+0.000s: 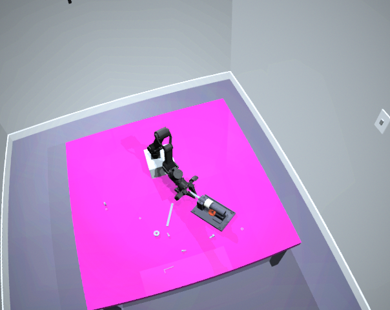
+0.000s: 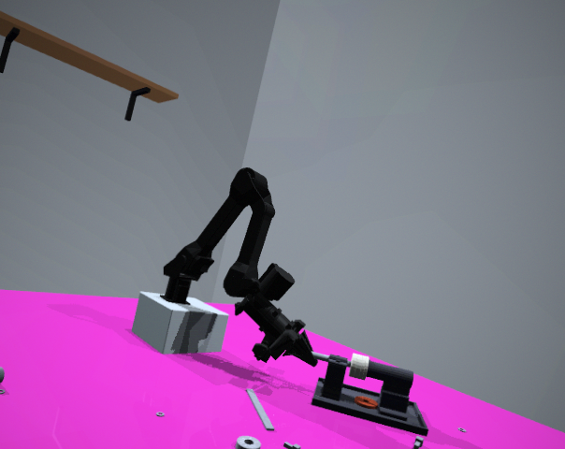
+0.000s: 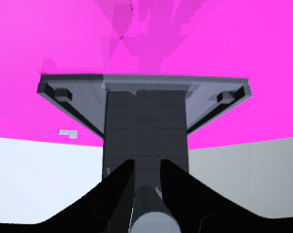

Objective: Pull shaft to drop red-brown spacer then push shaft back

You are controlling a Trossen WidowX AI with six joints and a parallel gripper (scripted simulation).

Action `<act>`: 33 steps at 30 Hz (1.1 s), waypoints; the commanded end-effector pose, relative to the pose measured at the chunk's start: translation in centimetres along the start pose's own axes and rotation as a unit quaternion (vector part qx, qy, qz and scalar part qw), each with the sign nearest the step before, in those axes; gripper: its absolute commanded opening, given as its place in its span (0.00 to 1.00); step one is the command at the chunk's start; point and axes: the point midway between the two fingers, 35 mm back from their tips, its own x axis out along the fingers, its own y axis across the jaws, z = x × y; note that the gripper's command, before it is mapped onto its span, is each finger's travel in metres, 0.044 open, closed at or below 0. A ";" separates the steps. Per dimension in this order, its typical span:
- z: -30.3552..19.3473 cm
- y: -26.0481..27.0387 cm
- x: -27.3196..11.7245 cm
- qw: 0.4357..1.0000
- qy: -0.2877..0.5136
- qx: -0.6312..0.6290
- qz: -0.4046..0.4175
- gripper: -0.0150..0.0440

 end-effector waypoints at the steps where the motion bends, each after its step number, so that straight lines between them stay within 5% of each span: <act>1: -0.3 0.0 0.2 1.000 0.003 0.000 0.000 0.25; 33: -0.5 0.0 0.5 1.000 0.003 0.000 0.000 0.25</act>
